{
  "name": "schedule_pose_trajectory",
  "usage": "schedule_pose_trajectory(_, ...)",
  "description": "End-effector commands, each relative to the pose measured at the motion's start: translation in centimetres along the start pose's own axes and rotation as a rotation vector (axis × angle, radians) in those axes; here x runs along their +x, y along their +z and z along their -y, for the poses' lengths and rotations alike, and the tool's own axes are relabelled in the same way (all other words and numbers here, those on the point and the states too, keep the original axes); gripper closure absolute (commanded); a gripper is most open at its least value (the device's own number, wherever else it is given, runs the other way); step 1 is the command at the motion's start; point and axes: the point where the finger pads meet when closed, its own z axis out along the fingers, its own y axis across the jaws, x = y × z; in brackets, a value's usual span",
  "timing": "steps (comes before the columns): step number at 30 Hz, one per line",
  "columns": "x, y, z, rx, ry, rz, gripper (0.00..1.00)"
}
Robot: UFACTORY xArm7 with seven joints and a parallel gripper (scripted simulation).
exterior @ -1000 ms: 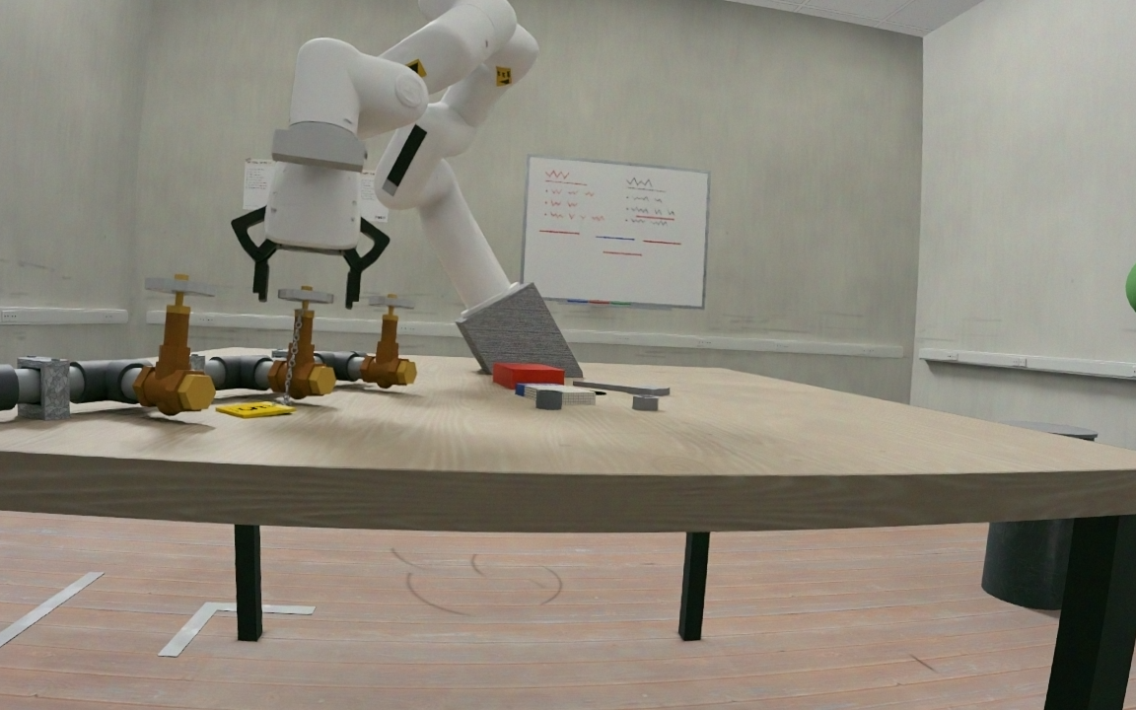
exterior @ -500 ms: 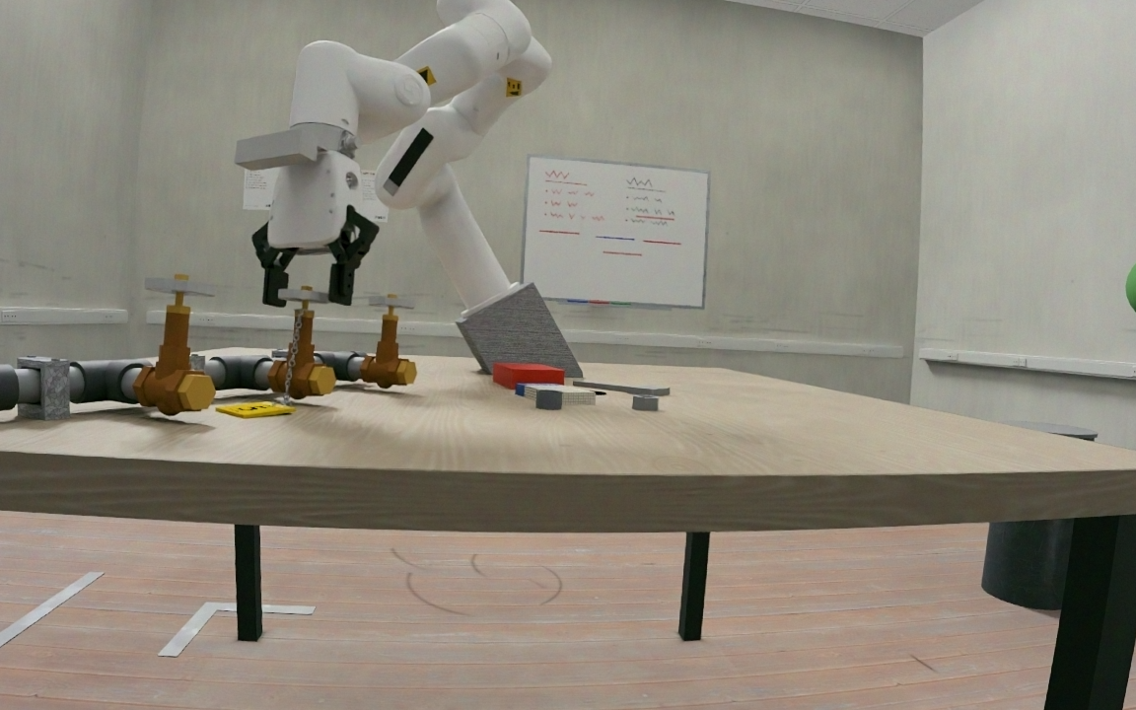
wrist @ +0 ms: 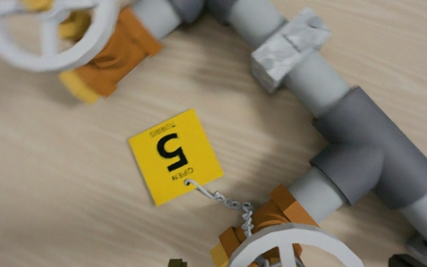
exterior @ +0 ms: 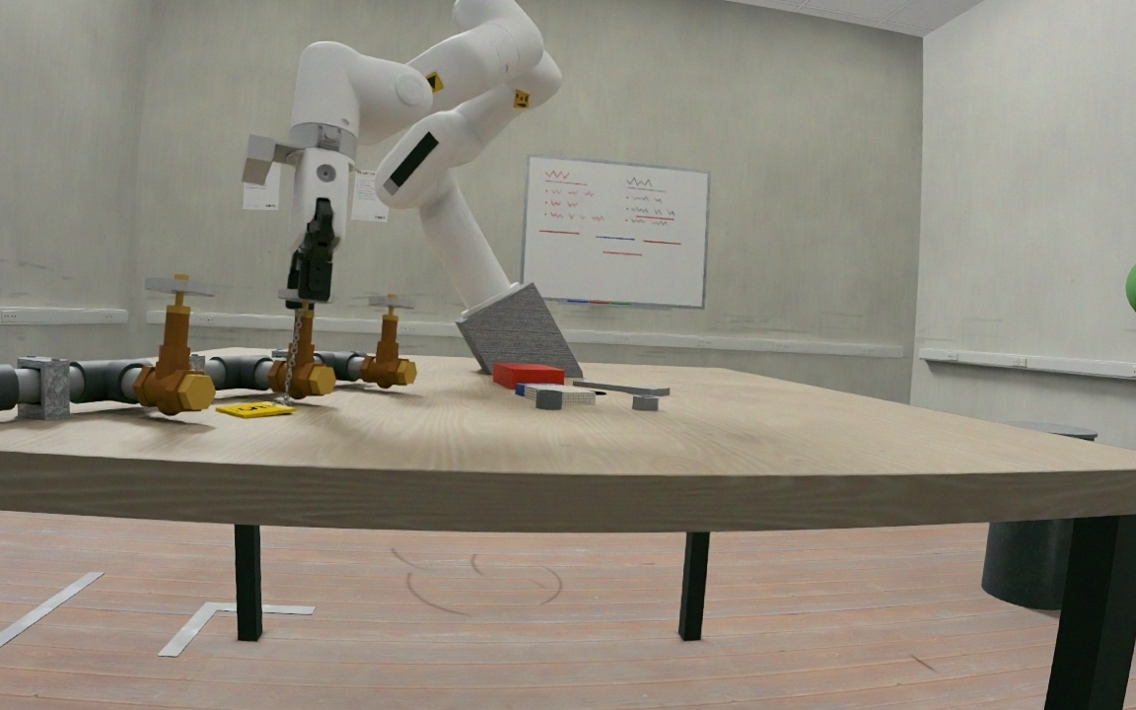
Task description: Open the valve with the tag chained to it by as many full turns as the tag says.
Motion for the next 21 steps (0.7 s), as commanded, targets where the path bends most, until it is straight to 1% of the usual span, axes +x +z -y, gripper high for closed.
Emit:
schedule_pose_trajectory(1,0.13,-0.2,0.16,-0.056,0.272,-0.006,0.0)
schedule_pose_trajectory(7,0.13,-0.2,0.16,-0.06,0.29,-0.006,0.0)
schedule_pose_trajectory(8,0.13,-0.2,0.16,-0.06,0.29,-0.006,1.0)
schedule_pose_trajectory(21,0.13,-0.2,0.16,-0.06,0.29,-0.006,1.0)
